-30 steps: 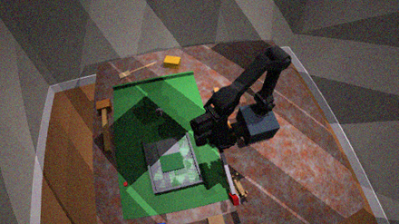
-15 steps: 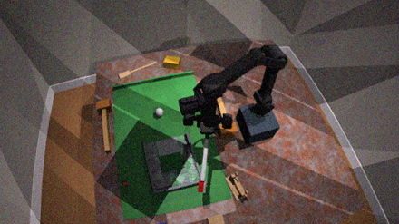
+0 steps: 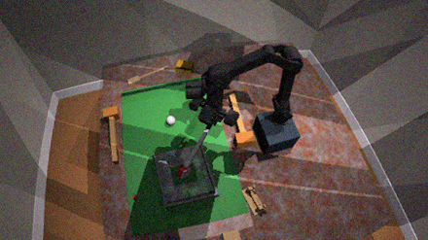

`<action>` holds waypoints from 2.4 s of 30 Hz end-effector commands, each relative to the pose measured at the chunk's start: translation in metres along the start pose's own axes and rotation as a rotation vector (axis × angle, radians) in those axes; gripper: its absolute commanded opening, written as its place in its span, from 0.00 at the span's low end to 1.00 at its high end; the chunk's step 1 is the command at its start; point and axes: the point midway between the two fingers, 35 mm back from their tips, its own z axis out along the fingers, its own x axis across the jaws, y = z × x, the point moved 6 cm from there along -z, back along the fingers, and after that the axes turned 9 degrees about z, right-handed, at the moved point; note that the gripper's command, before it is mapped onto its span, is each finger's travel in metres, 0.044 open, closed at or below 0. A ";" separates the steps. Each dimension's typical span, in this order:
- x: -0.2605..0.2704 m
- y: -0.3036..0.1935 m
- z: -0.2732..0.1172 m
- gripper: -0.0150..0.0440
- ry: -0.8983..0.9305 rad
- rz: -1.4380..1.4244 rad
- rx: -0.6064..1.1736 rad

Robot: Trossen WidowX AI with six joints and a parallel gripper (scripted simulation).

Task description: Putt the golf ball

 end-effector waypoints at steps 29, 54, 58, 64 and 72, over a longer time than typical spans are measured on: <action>-0.109 -0.139 -0.042 0.25 -0.130 0.796 0.086; -0.113 -0.145 0.006 0.25 -0.130 0.796 0.086; -0.114 -0.146 0.012 0.25 -0.130 0.796 0.086; -0.115 -0.147 0.022 0.25 -0.130 0.796 0.086; -0.115 -0.147 0.024 0.25 -0.129 0.793 0.087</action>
